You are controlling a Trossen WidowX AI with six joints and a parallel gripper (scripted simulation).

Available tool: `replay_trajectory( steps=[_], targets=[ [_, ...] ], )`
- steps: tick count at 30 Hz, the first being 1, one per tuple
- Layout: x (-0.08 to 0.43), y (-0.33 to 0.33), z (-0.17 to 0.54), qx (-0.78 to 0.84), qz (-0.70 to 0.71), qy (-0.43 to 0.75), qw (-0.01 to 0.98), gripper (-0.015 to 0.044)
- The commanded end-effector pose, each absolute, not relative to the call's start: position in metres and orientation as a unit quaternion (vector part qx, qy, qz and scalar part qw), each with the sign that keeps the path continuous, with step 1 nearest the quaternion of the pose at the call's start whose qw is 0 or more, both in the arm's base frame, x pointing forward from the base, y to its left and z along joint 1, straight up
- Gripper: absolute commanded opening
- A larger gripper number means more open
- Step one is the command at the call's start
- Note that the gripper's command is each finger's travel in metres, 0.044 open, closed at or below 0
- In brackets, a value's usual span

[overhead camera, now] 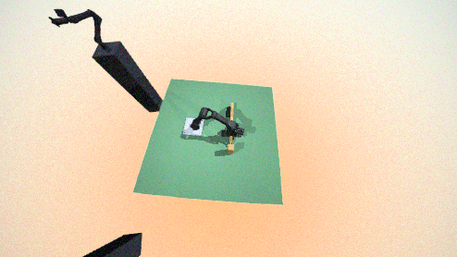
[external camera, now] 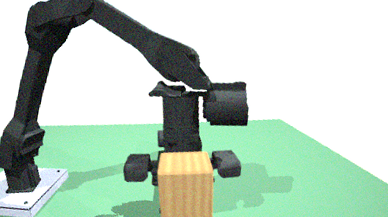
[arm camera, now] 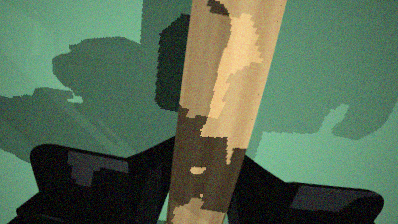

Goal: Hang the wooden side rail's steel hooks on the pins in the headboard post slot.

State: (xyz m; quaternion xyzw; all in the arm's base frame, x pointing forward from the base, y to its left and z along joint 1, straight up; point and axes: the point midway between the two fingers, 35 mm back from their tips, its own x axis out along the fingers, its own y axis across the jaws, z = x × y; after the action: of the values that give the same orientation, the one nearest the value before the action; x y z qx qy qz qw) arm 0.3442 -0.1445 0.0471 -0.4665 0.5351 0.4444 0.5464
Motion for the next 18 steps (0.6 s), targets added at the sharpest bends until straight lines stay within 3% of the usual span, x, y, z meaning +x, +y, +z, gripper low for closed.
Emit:
replay_trajectory(
  steps=[1,18],
  targets=[
    [0.3439,-0.1444,0.0509,-0.470,0.446,0.533,0.545,0.0000],
    [0.3439,-0.1443,0.0538,-0.470,0.446,0.533,0.545,0.0000]
  ],
)
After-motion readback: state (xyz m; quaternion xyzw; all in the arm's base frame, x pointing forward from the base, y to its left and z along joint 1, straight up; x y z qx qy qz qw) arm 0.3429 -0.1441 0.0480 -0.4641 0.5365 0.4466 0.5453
